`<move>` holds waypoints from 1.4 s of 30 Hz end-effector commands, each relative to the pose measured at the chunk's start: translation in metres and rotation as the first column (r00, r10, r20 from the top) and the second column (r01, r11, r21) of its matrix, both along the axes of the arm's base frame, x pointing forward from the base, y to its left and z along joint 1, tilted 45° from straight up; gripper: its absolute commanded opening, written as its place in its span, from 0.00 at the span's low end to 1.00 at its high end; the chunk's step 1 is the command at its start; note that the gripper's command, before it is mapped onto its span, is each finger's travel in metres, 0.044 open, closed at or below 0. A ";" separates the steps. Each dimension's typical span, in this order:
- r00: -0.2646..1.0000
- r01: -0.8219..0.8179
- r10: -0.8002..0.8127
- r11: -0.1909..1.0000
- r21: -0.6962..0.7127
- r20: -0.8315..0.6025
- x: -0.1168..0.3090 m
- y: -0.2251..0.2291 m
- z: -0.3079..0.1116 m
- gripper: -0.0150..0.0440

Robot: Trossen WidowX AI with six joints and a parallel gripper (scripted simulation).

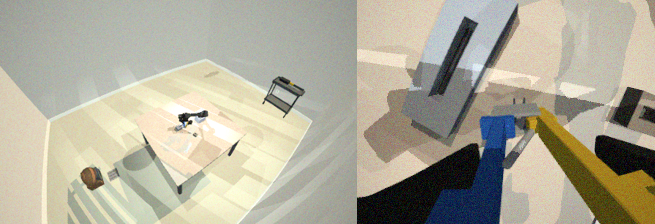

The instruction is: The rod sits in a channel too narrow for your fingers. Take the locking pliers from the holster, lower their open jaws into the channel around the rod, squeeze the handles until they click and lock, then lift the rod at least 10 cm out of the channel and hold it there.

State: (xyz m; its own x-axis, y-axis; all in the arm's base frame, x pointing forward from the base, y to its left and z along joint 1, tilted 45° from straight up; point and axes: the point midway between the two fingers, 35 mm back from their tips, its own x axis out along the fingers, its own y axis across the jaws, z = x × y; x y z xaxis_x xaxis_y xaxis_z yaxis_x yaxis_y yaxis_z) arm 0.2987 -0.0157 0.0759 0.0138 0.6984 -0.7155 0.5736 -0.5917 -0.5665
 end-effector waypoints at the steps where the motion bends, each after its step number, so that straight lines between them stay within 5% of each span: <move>1: 0.999 0.037 -0.037 0.999 -0.005 -0.023 0.003 -0.007 -0.003 0.79; 42: 0.878 0.355 -0.346 0.934 -0.036 -0.331 0.006 -0.055 -0.053 0.79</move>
